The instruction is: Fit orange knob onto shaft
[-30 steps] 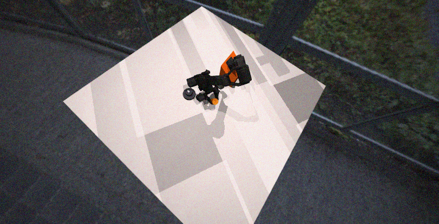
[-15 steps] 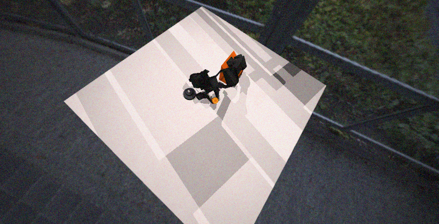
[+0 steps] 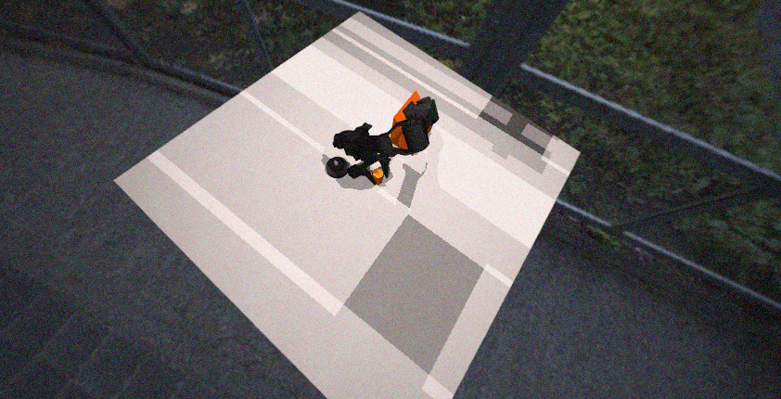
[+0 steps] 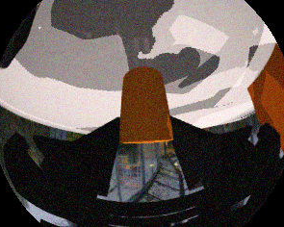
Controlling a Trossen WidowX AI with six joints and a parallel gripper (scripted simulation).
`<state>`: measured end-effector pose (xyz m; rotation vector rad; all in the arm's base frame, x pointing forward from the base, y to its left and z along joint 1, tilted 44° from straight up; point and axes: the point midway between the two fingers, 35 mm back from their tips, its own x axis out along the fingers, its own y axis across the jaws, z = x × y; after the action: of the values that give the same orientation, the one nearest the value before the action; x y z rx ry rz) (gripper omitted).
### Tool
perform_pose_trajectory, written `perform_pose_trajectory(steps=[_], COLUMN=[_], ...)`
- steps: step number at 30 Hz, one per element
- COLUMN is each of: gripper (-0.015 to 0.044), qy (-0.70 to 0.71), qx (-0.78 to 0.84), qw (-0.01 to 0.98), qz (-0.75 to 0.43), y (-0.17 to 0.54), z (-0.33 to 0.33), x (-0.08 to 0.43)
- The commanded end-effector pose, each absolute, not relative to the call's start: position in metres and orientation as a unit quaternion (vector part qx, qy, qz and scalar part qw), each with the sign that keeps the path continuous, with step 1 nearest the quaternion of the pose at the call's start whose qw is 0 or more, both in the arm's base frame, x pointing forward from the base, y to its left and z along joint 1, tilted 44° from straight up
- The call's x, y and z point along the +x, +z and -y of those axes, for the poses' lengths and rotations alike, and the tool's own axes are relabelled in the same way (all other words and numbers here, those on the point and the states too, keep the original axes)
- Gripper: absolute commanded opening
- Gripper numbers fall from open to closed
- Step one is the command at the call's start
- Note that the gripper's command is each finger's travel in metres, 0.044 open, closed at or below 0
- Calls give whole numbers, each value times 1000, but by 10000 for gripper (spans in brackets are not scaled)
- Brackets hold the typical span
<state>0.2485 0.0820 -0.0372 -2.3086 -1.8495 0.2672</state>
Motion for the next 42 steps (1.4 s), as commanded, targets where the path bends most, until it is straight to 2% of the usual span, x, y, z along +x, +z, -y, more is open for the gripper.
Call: perform_pose_trajectory(steps=[1, 21, 28, 35, 42], gripper=[260, 260, 440, 440, 440], qy=[90, 90, 90, 89, 95], qx=[-775, -775, -775, -774, -774], qw=[86, 86, 86, 84, 74], qz=[620, 620, 620, 621, 622], y=[-37, -37, -37, -36, -5], z=[-82, -82, -82, -81, -47], x=[249, 249, 249, 249, 252])
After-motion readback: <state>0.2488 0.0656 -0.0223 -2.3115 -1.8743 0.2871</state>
